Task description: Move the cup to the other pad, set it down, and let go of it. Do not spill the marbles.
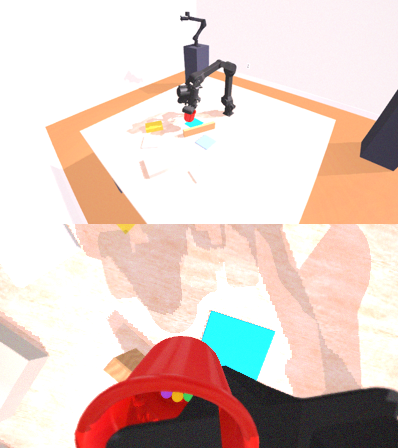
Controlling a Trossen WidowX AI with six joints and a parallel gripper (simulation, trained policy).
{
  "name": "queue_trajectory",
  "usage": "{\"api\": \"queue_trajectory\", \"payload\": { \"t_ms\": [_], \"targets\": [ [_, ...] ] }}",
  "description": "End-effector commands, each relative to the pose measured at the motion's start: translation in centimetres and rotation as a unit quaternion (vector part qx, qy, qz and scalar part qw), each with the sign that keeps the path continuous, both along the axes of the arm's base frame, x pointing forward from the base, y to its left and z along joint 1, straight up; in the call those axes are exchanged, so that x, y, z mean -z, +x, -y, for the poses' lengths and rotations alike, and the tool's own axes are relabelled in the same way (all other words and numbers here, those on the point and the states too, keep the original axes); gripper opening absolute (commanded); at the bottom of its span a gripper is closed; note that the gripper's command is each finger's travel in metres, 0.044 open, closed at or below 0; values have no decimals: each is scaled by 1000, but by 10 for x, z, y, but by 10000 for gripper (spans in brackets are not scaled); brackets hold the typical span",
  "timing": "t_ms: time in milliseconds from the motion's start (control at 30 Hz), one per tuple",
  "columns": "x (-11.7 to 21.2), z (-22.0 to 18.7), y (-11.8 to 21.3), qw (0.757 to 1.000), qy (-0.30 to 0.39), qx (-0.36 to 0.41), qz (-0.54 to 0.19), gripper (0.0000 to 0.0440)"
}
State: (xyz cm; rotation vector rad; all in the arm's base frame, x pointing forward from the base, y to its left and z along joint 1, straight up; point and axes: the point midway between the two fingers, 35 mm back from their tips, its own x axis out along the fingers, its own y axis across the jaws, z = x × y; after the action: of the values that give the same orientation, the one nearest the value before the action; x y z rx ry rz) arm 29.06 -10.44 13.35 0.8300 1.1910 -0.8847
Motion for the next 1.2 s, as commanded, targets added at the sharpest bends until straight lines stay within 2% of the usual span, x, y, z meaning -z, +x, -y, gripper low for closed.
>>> {"api": "queue_trajectory", "payload": {
  "t_ms": [0, 667, 833, 1000, 1100, 1167],
  "targets": [
    [5, 4, -4, 1000, -4, 4, 2, 0],
    [53, 8, -35, 1000, -2, 24, -9, 1],
    [63, 9, -45, 999, -1, 31, -18, 13],
    [67, 13, -47, 999, -5, 39, -8, 71],
    [62, 17, -44, 999, -8, 44, 12, 141],
    [60, 16, -45, 999, -6, 43, 20, 144]
  ]
}}
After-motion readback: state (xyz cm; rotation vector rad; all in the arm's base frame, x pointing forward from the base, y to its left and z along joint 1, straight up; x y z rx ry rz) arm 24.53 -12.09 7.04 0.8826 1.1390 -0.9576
